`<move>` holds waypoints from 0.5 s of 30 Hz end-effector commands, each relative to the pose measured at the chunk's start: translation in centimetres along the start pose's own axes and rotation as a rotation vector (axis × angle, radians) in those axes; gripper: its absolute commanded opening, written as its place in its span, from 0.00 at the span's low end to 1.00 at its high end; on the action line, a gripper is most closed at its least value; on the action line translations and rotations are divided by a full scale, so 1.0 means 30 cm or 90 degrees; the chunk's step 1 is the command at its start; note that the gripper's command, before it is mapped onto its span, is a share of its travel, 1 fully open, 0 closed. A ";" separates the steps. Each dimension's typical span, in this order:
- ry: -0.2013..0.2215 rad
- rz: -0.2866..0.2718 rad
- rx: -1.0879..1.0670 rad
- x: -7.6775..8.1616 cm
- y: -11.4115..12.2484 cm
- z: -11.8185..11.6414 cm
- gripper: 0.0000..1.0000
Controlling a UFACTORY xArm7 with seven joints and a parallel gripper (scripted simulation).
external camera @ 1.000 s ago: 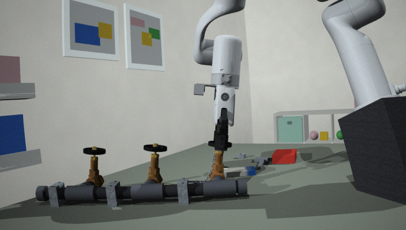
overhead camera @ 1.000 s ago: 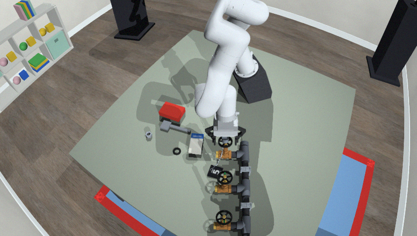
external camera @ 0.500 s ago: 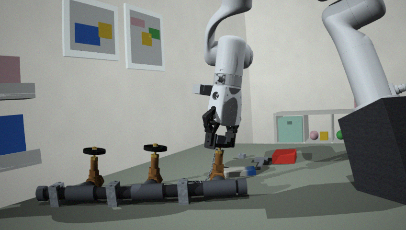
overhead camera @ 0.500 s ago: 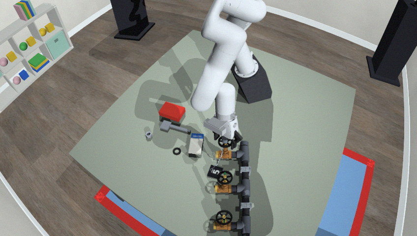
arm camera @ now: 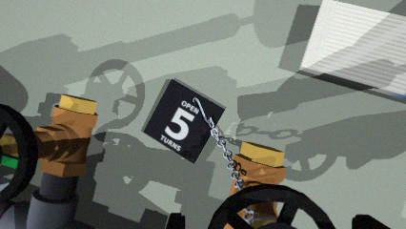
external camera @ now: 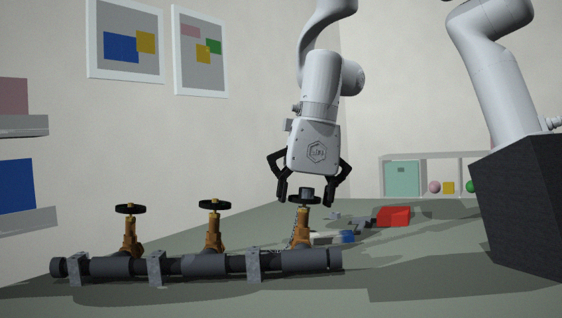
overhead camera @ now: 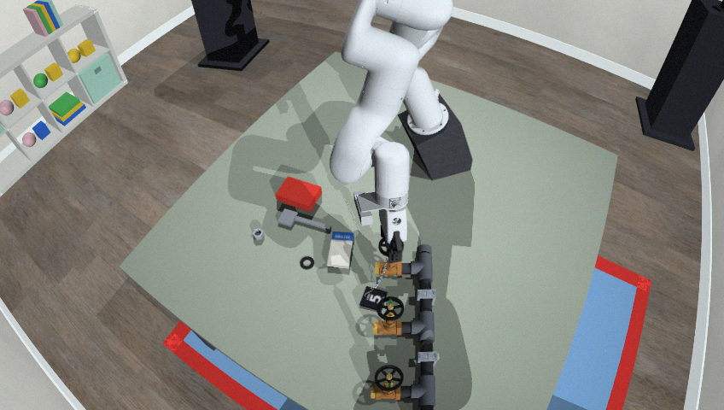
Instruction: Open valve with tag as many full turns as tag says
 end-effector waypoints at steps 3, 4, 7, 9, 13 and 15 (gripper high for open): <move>0.021 0.009 -0.227 0.001 0.001 -0.008 1.00; 0.022 0.010 -0.252 0.001 0.001 -0.008 1.00; 0.030 0.014 -0.336 0.001 0.001 -0.009 1.00; 0.039 0.017 -0.393 0.001 0.001 -0.010 1.00; 0.044 0.018 -0.413 0.001 0.001 -0.011 1.00; 0.044 0.018 -0.413 0.001 0.001 -0.011 1.00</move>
Point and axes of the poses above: the point where the finger pads meet when closed, its own x axis back along the fingers, its own z axis across the jaws, y = z × x, the point moved 2 cm from there along x, back along the fingers, and after that the axes turned 12 degrees about -x, right-handed, at the moved point
